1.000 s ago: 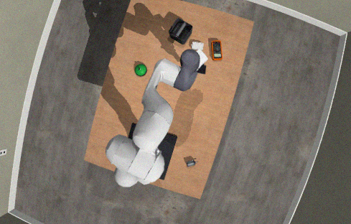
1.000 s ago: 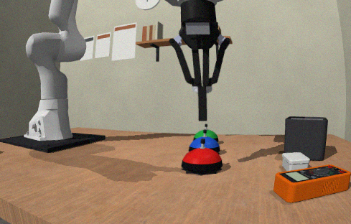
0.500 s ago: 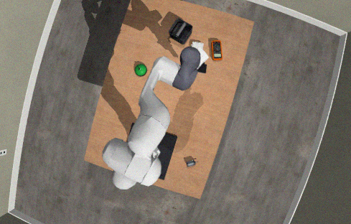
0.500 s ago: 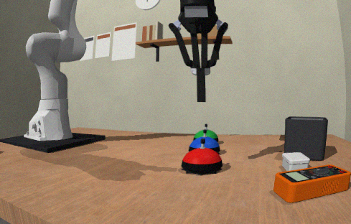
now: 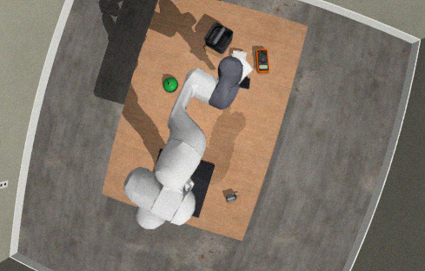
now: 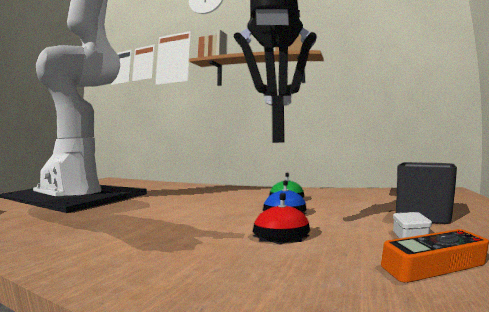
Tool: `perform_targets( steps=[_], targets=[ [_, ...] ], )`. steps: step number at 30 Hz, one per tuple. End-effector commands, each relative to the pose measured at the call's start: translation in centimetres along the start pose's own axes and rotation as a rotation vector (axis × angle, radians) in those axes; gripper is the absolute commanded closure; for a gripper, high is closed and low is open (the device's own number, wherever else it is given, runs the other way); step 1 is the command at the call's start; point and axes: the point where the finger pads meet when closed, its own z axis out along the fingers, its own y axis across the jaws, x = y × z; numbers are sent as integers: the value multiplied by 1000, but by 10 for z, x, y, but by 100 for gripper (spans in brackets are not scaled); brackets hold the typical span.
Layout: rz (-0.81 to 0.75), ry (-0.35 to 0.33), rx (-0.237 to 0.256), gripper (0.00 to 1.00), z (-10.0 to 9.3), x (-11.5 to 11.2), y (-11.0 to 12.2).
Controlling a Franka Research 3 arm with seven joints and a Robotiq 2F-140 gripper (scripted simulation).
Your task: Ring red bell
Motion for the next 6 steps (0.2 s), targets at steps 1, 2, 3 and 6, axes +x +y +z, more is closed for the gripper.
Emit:
perform_targets(
  steps=[1,2,3,6],
  targets=[
    [-4,-4,-2,90,0,-1,1],
    [-4,-4,-2,90,0,-1,1],
    [-4,-4,-2,90,0,-1,1],
    [-4,-4,-2,90,0,-1,1]
  ],
)
